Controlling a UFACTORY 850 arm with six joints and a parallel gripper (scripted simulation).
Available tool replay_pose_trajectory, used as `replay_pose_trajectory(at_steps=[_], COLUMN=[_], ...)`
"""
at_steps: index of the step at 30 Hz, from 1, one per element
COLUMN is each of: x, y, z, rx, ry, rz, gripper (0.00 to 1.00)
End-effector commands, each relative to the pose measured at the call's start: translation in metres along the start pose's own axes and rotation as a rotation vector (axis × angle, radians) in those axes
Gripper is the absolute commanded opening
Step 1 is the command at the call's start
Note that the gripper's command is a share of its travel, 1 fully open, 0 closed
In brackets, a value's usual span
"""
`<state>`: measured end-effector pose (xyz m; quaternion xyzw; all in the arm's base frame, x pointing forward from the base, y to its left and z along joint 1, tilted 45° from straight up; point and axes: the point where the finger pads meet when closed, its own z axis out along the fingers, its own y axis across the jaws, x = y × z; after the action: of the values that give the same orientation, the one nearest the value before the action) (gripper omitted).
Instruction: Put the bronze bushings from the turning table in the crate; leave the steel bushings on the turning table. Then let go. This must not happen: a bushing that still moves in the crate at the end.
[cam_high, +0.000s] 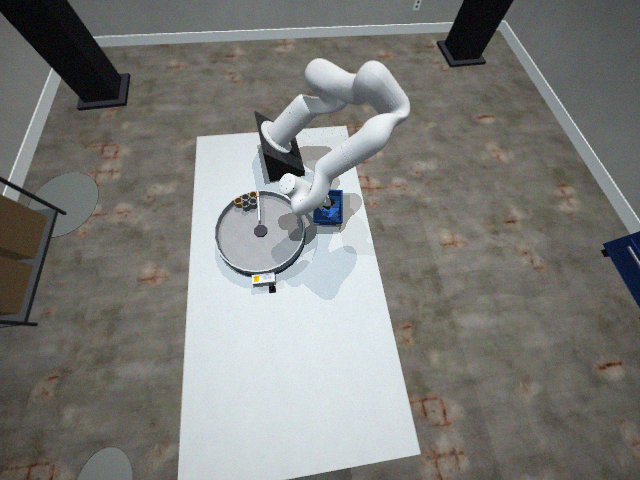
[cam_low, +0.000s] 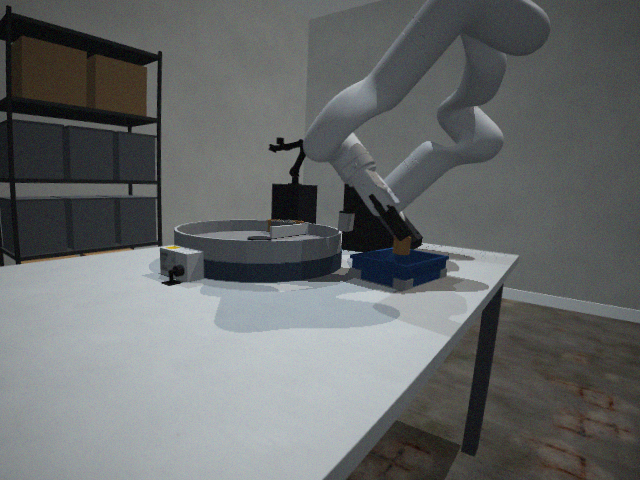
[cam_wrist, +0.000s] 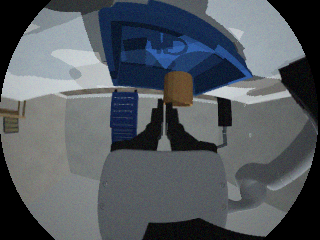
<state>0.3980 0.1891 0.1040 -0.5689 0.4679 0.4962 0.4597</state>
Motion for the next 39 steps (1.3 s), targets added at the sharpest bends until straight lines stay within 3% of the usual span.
replay_pose_trajectory(at_steps=[1, 15, 39], x=[0.000, 0.002, 0.024], y=[0.000, 0.000, 0.000], z=[0.000, 0.003, 0.029], rx=[0.001, 0.001, 0.001], ry=[0.000, 0.000, 0.000], rz=[-0.001, -0.001, -0.001], gripper=[0.00, 0.00, 0.00])
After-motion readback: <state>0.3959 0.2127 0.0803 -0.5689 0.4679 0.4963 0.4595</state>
